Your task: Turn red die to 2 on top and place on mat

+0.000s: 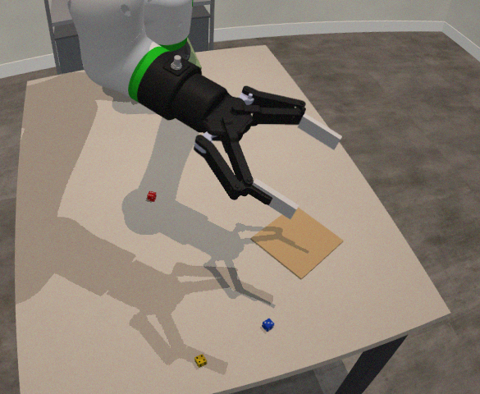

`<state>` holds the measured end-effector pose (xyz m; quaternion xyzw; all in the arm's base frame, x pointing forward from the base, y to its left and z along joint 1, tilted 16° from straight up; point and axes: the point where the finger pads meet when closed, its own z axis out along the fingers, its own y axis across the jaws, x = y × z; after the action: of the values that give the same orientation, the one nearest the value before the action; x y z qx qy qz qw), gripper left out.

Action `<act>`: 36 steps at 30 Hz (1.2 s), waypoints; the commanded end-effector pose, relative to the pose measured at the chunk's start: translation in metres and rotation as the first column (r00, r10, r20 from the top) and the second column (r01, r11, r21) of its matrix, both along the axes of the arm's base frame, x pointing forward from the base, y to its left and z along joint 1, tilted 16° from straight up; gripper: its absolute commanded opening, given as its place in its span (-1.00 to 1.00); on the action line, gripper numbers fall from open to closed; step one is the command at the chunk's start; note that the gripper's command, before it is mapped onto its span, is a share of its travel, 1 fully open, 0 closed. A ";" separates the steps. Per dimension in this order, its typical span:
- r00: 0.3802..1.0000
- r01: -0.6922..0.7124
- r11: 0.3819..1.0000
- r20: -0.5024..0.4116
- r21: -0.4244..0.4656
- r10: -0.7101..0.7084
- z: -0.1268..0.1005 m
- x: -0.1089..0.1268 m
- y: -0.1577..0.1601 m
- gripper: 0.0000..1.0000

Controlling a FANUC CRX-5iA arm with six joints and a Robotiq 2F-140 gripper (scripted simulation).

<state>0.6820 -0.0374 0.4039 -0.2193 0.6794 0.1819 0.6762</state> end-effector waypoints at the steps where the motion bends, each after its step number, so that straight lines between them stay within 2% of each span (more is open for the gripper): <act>1: 1.000 0.000 1.000 0.000 0.000 0.000 0.000 0.000 0.000 1.00; 18: 1.000 0.000 1.000 0.000 0.000 0.000 0.000 0.000 0.000 1.00; 20: 1.000 -0.005 1.000 -0.014 -0.006 0.005 -0.005 -0.003 0.002 1.00; 22: 0.998 -0.022 1.000 -0.058 -0.023 0.020 -0.022 -0.011 0.007 1.00; 24: 0.989 -0.051 0.997 -0.141 -0.055 0.043 -0.053 -0.029 0.015 1.00; 25: 0.989 -0.051 0.997 -0.141 -0.055 0.043 -0.053 -0.029 0.015 1.00; 26: 0.979 -0.070 0.995 -0.196 -0.077 0.054 -0.073 -0.042 0.019 1.00; 27: 0.979 -0.070 0.995 -0.196 -0.077 0.054 -0.073 -0.042 0.019 1.00; 28: 0.964 -0.091 0.991 -0.259 -0.102 0.062 -0.095 -0.057 0.021 1.00; 30: 0.964 -0.091 0.991 -0.259 -0.102 0.062 -0.095 -0.057 0.021 1.00; 31: 0.943 -0.113 0.985 -0.328 -0.132 0.064 -0.119 -0.075 0.021 1.00; 34: 0.943 -0.113 0.985 -0.328 -0.132 0.064 -0.119 -0.075 0.021 1.00; 35: 0.915 -0.135 0.977 -0.399 -0.165 0.059 -0.143 -0.095 0.019 1.00; 36: 0.915 -0.135 0.977 -0.399 -0.165 0.059 -0.143 -0.095 0.019 1.00</act>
<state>0.6107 -0.0191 0.2883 -0.2661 0.7774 0.1936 0.5361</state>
